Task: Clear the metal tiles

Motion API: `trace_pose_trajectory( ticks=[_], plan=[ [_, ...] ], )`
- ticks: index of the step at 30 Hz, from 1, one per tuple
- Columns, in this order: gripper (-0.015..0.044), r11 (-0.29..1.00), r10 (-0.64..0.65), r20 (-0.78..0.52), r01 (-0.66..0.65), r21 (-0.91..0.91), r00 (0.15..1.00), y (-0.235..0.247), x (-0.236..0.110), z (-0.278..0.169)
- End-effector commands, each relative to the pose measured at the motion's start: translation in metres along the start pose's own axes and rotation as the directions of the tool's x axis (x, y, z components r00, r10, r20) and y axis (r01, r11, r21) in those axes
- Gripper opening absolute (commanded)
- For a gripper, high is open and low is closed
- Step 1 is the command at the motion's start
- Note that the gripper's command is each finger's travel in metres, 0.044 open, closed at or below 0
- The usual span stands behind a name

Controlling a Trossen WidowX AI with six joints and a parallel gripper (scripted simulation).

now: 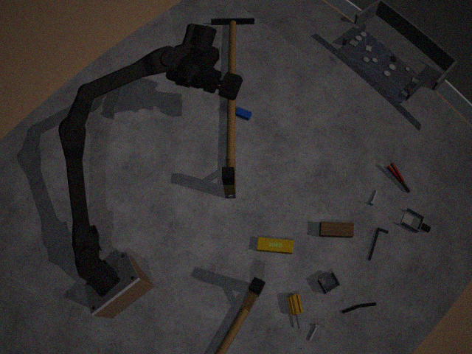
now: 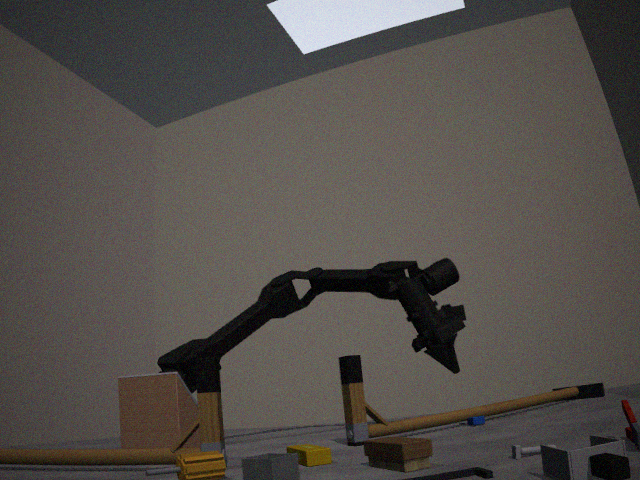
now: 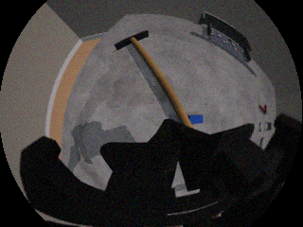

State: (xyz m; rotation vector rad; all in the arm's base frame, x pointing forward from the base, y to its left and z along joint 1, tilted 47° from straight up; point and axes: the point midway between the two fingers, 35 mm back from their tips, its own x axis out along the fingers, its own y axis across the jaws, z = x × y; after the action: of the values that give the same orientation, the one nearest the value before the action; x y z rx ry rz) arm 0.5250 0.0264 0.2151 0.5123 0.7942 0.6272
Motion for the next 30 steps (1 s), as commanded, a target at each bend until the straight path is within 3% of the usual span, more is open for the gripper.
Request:
trace_pose_trajectory(
  ticks=[1,30],
  plan=[
    [0.0000,1.000,-0.005,0.000,0.005,0.007,1.000,-0.001,0.010,-0.005],
    [0.0000,1.000,0.002,0.011,-0.002,0.012,1.000,0.005,0.073,-0.039]
  ],
)
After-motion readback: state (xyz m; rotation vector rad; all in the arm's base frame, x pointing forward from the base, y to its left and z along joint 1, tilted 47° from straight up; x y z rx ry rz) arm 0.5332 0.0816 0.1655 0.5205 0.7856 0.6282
